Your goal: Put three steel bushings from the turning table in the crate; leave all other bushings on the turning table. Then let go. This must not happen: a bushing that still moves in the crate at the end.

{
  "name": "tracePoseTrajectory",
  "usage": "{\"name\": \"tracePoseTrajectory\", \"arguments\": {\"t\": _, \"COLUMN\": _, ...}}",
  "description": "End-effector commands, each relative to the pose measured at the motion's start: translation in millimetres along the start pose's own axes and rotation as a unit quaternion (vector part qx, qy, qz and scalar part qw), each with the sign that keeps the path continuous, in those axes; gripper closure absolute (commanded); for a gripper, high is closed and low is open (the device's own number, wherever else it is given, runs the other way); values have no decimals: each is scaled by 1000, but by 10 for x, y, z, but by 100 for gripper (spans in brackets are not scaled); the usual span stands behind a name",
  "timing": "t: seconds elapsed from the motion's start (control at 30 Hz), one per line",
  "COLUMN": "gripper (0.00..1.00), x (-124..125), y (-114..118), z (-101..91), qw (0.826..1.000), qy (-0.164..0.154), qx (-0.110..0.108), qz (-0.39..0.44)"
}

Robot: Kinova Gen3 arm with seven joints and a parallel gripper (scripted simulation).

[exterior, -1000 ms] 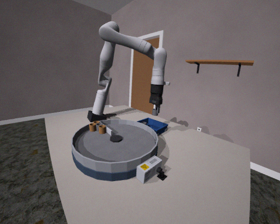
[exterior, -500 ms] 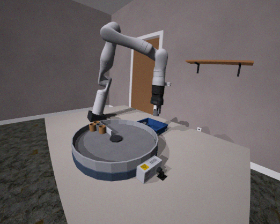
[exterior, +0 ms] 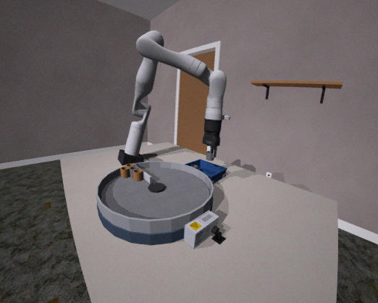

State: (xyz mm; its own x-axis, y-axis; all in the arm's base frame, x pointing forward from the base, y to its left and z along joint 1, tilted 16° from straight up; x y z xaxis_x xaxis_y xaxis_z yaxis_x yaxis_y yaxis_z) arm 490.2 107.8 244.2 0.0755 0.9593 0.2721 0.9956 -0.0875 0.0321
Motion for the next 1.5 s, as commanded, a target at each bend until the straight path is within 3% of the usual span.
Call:
{"name": "tracePoseTrajectory", "arguments": {"t": 0.0, "gripper": 100, "x": -1, "y": 3, "z": 129, "qw": 1000, "qy": 0, "qx": 0, "qz": 2}}
{"name": "tracePoseTrajectory", "arguments": {"t": 0.07, "gripper": 100, "x": -2, "y": 1, "z": 231, "qw": 1000, "qy": -1, "qx": 0, "qz": 3}}
{"name": "tracePoseTrajectory", "arguments": {"t": 0.47, "gripper": 100, "x": -2, "y": 1, "z": 231, "qw": 1000, "qy": -1, "qx": 0, "qz": 3}}
{"name": "tracePoseTrajectory", "arguments": {"t": 0.63, "gripper": 100, "x": -2, "y": -15, "z": 461, "qw": 1000, "qy": -1, "qx": 3, "qz": 3}}
{"name": "tracePoseTrajectory", "arguments": {"t": 1.47, "gripper": 100, "x": -2, "y": 9, "z": 507, "qw": 1000, "qy": -1, "qx": 0, "qz": 7}}
Point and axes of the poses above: the point where the finger pads meet when closed, its own z axis out along the fingers, its own y axis across the jaws, x = y × z, the point moved 8 cm from there along -z, back along the fingers, and after that the axes turned 2 degrees about z, right-handed, at the moved point
